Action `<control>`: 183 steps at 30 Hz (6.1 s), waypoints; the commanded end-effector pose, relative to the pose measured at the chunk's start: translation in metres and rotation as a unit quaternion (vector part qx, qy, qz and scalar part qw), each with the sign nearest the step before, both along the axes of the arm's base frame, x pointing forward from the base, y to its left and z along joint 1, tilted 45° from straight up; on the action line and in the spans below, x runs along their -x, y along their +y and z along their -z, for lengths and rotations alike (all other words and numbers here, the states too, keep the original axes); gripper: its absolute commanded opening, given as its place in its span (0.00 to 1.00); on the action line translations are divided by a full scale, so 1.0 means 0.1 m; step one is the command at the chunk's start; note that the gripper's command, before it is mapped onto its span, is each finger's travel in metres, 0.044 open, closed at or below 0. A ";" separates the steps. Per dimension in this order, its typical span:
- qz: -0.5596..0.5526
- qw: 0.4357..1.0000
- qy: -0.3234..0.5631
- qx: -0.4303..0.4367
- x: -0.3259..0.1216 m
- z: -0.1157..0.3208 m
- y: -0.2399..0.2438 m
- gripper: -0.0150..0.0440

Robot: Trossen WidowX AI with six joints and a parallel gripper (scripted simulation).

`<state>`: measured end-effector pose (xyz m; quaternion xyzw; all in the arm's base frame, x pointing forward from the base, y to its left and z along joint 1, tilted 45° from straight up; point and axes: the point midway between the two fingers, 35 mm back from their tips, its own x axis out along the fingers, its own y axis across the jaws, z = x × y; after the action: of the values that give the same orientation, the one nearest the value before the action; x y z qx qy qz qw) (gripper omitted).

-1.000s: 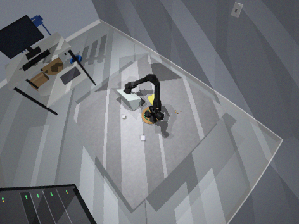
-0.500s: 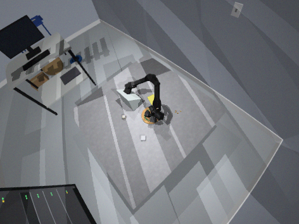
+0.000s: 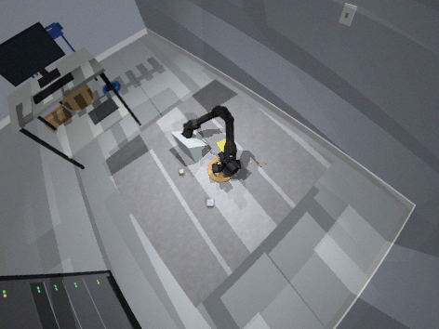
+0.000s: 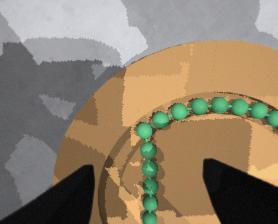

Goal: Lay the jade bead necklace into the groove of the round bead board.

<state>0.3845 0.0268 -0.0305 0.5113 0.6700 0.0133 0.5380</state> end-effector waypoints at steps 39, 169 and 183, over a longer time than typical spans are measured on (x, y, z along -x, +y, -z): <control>-0.035 0.999 -0.034 0.005 0.01 0.22 0.24 0.46; -0.127 0.984 -0.123 0.017 0.59 -0.42 0.46 0.46; -0.128 0.983 -0.128 0.019 0.54 -0.32 0.56 0.46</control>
<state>0.3308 0.0800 0.0053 0.4039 0.6539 0.1367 0.6250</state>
